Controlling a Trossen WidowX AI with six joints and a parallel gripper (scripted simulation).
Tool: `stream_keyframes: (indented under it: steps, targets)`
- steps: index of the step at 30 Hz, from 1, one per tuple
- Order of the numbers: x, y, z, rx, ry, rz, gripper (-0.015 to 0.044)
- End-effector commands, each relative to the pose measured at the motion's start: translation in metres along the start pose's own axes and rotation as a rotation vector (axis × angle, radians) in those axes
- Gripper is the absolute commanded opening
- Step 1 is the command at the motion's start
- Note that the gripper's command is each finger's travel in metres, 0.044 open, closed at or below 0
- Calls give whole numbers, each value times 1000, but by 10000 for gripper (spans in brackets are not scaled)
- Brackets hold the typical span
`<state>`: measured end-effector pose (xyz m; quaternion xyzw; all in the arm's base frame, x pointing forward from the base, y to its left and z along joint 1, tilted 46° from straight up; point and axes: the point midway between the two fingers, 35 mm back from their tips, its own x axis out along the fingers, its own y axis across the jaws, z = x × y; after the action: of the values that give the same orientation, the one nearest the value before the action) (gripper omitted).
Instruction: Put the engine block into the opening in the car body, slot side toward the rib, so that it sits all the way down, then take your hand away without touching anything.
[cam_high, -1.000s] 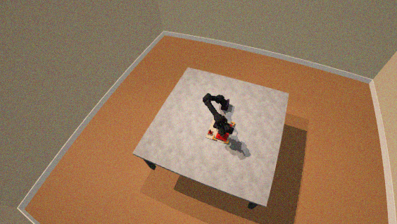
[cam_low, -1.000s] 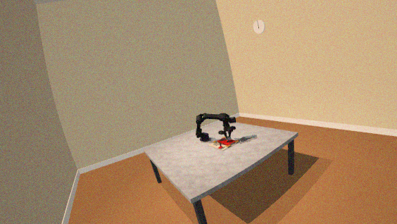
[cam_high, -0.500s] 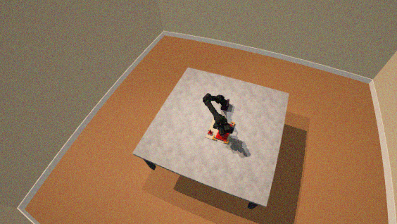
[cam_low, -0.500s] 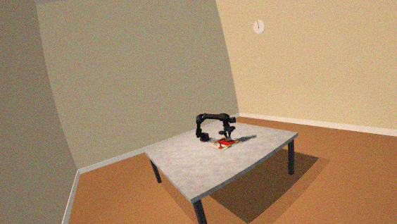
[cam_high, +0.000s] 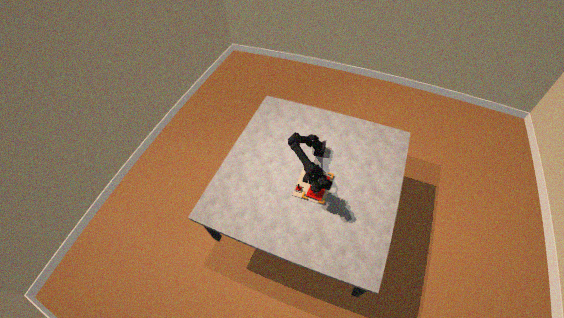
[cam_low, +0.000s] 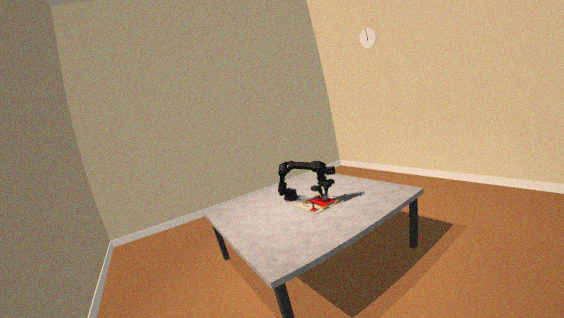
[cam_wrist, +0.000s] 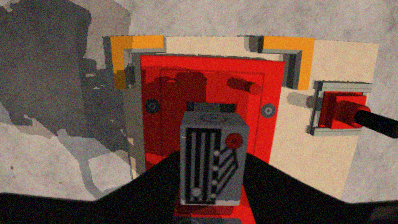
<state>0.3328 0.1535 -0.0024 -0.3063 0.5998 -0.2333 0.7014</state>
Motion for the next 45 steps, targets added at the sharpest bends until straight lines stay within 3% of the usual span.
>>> stream_keyframes:
  steps: [1,7,17,45]
  targets:
    - [0,0,0,83,-2,-2,159]
    - [2,0,0,126,-2,-2,159]
    - [6,-1,0,-52,-2,-2,159]
    - [18,-1,0,8,-2,-2,159]
